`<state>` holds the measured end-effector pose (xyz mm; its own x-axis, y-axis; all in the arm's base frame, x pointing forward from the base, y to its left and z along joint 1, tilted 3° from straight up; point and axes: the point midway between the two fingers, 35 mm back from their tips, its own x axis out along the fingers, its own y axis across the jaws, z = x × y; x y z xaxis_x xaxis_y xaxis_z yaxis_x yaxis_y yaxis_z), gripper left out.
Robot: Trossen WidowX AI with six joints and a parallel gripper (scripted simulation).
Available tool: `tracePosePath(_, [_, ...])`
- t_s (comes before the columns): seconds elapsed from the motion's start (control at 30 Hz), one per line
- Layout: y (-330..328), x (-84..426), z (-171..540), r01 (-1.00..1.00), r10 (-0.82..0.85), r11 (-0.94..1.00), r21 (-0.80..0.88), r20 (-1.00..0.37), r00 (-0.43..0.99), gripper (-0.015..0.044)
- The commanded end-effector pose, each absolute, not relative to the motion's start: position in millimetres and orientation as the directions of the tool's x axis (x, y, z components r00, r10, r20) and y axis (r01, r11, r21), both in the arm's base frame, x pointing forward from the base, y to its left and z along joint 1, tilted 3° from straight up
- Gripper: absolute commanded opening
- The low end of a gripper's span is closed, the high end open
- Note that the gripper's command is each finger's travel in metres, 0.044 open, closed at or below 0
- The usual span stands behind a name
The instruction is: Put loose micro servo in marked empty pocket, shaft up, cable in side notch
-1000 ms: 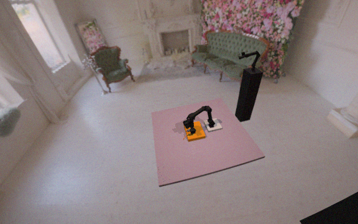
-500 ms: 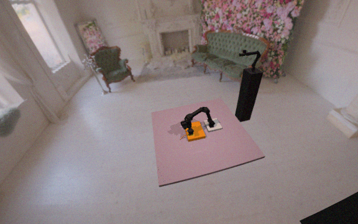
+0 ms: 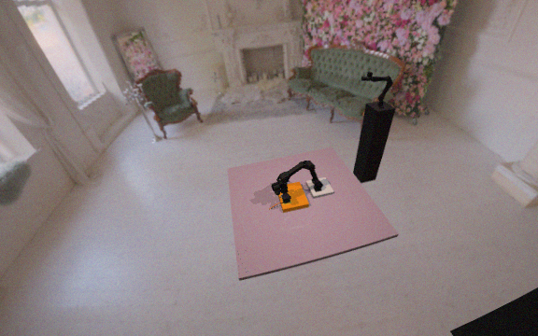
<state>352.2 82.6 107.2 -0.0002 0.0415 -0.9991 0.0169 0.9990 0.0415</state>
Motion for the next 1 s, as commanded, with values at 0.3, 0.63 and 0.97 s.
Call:
tracePosePath(0.3, [82.8,352.6,103.6,0.013,0.042,0.999,0.042,-0.999,0.002,0.0000])
tracePosePath(0.63, [83.3,352.6,93.7,0.013,0.042,0.999,0.042,-0.999,0.002,0.0000])
tracePosePath(0.97, [83.7,352.6,83.7,0.013,0.042,0.999,0.042,-0.999,0.002,0.0000])
